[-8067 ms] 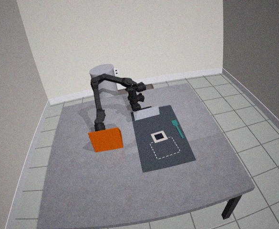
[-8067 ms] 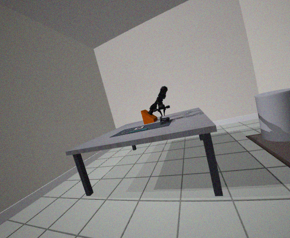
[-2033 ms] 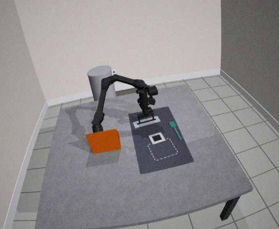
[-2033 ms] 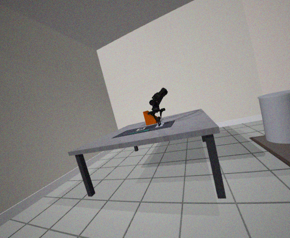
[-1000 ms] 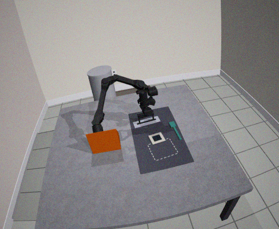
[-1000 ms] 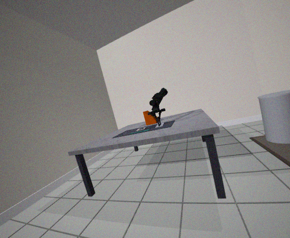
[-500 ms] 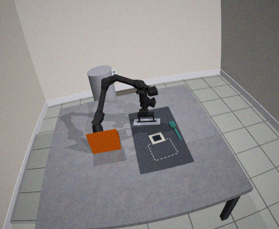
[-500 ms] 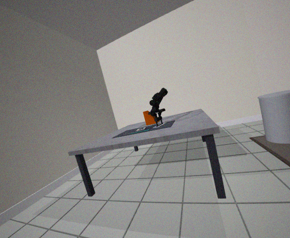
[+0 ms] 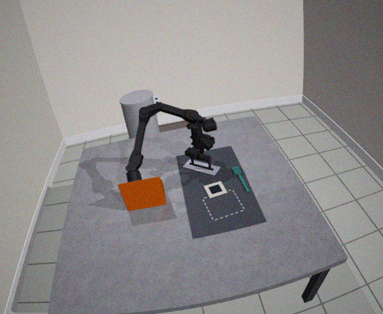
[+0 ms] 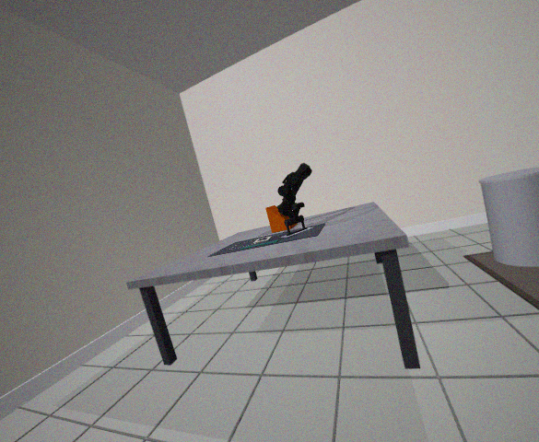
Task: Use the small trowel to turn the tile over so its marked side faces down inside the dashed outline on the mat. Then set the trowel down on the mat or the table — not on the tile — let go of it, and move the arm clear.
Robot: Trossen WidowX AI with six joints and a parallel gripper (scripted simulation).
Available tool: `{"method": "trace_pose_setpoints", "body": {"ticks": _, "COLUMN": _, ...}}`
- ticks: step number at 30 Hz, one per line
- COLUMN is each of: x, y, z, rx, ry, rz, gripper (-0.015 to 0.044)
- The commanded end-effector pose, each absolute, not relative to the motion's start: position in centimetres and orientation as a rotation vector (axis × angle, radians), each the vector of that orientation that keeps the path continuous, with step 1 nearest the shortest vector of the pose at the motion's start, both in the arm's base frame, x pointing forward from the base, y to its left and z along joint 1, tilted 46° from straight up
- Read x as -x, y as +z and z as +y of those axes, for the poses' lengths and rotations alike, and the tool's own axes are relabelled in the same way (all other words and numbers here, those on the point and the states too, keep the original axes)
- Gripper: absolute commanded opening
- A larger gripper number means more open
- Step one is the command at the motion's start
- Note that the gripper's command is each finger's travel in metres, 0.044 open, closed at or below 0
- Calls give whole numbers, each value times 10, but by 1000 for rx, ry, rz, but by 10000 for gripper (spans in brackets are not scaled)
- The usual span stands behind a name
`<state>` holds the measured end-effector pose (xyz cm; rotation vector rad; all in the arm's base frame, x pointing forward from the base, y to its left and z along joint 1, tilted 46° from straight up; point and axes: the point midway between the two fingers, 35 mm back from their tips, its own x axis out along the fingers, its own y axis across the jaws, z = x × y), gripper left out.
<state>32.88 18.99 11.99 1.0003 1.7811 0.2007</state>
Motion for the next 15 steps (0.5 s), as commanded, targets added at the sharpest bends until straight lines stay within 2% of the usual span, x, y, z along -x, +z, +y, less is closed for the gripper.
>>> {"method": "trace_pose_setpoints", "body": {"ticks": 1, "x": -328, "y": 120, "z": 190, "rx": -1093, "ry": 83, "rz": 1815, "gripper": 130}}
{"method": "trace_pose_setpoints", "body": {"ticks": 9, "x": -328, "y": 120, "z": 190, "rx": -1252, "ry": -128, "rz": 1858, "gripper": 130}}
{"method": "trace_pose_setpoints", "body": {"ticks": 15, "x": -328, "y": 120, "z": 190, "rx": -1265, "ry": -146, "rz": 1860, "gripper": 130}}
